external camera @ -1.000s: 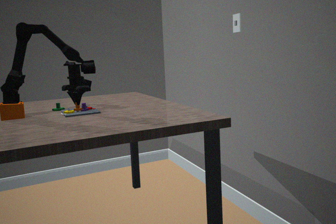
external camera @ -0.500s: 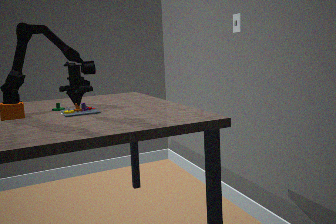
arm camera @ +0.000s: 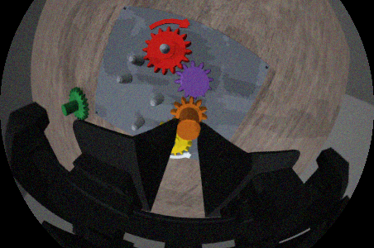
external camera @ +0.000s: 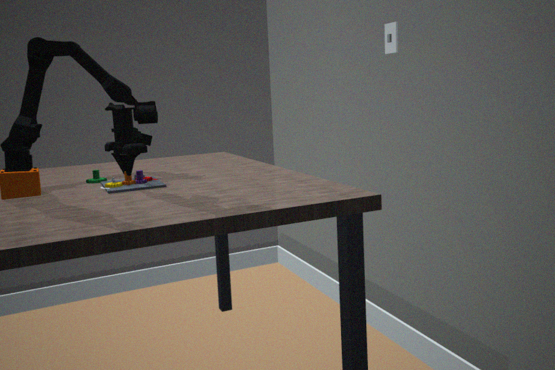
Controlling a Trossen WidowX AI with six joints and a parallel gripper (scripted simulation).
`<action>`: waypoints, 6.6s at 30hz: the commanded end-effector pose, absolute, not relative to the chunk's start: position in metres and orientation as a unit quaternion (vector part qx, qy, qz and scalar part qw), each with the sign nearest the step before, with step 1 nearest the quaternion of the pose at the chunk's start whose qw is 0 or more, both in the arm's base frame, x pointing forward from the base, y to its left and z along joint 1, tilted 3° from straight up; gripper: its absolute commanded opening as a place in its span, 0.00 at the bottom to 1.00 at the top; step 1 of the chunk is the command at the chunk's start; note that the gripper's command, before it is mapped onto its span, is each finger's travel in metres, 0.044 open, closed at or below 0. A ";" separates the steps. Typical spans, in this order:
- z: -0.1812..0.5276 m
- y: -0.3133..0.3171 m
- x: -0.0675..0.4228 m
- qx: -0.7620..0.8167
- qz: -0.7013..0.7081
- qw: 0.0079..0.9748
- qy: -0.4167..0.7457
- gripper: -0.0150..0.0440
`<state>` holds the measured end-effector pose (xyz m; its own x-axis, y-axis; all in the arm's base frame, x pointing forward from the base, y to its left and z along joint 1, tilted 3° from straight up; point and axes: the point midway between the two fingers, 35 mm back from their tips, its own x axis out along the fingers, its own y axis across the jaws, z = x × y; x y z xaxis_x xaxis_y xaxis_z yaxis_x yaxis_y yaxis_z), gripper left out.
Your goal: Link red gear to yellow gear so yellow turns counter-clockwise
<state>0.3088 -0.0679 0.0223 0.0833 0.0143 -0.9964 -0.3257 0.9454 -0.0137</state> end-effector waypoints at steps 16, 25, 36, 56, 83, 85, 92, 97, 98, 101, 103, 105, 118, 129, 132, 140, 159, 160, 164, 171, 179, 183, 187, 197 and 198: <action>0.023 -0.067 0.310 -0.129 0.129 0.725 0.664 0.49; 0.069 -0.068 0.307 -0.160 0.158 0.719 0.658 0.49; 0.112 -0.068 0.300 -0.154 0.151 0.721 0.659 0.85; 0.112 -0.068 0.300 -0.154 0.151 0.721 0.659 1.00; 0.112 -0.068 0.300 -0.154 0.151 0.721 0.659 1.00; 0.112 -0.067 0.300 -0.154 0.151 0.721 0.659 1.00; 0.118 -0.001 0.305 -0.174 0.160 0.711 0.662 1.00; 0.125 0.066 0.298 -0.179 0.162 0.710 0.661 1.00; 0.127 0.078 0.295 -0.177 0.162 0.711 0.661 1.00; 0.132 0.116 0.283 -0.171 0.162 0.714 0.660 1.00; 0.136 0.142 0.271 -0.166 0.162 0.715 0.659 1.00; 0.139 0.167 0.257 -0.162 0.162 0.716 0.659 1.00; 0.154 0.252 0.175 -0.140 0.163 0.719 0.661 1.00; 0.154 0.252 0.175 -0.140 0.163 0.719 0.661 1.00; 0.154 0.252 0.175 -0.140 0.163 0.719 0.661 1.00; 0.154 0.252 0.175 -0.140 0.163 0.719 0.661 1.00; 0.154 0.252 0.175 -0.140 0.163 0.719 0.661 1.00; 0.154 0.252 0.175 -0.140 0.163 0.719 0.661 1.00; 0.154 0.252 0.175 -0.140 0.163 0.719 0.661 1.00; 0.154 0.252 0.175 -0.140 0.163 0.719 0.661 1.00; 0.154 0.252 0.175 -0.140 0.163 0.719 0.661 1.00; 0.154 0.252 0.175 -0.140 0.163 0.719 0.661 1.00; 0.154 0.252 0.175 -0.140 0.163 0.719 0.661 1.00; 0.154 0.252 0.175 -0.140 0.163 0.719 0.661 1.00; 0.154 0.252 0.175 -0.140 0.163 0.719 0.661 1.00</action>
